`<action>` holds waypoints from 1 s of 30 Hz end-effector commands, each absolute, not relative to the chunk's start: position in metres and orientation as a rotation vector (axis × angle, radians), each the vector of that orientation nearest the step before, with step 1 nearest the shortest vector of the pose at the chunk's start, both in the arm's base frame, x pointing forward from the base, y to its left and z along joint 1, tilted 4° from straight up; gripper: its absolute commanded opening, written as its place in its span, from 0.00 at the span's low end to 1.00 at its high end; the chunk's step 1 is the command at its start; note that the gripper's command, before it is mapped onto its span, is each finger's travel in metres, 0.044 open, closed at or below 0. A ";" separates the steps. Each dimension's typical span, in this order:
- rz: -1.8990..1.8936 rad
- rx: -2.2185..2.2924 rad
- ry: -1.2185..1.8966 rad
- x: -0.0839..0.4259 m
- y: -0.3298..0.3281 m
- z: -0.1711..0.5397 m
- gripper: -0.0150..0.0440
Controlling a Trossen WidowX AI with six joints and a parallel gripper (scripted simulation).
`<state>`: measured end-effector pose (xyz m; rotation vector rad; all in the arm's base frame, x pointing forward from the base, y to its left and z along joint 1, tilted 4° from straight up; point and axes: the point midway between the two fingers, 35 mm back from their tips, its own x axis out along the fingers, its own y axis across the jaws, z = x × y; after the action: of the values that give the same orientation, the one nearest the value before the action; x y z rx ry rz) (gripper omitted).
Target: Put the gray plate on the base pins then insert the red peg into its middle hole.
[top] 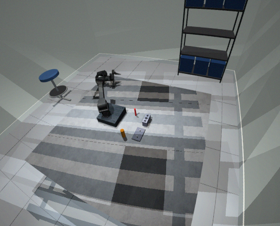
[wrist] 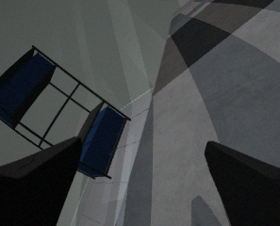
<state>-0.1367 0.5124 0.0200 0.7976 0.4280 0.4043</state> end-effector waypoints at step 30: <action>-0.670 0.671 0.776 0.292 0.353 0.052 1.00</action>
<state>0.2615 0.3892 0.0443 0.6463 0.7238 -0.5731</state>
